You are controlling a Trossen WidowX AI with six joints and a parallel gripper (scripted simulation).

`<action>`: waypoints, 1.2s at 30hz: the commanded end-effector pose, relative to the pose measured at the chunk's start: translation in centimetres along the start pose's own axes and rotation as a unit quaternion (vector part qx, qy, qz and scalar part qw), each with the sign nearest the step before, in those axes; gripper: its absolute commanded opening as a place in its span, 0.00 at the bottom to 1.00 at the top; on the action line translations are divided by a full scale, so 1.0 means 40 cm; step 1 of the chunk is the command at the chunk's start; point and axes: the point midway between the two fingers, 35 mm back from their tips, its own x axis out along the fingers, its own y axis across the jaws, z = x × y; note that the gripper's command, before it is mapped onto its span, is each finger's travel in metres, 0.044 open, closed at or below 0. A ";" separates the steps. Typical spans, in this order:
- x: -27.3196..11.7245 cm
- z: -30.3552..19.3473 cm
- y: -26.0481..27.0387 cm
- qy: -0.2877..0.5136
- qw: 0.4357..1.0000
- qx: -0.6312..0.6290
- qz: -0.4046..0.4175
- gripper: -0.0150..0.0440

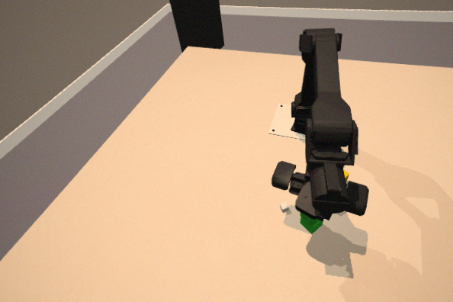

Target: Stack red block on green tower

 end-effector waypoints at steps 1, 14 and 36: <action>0.002 0.001 -0.001 -0.001 1.000 0.003 -0.001 0.25; 0.001 0.000 0.000 0.000 1.000 0.000 0.000 0.30; 0.001 0.000 0.000 0.000 1.000 0.000 0.000 1.00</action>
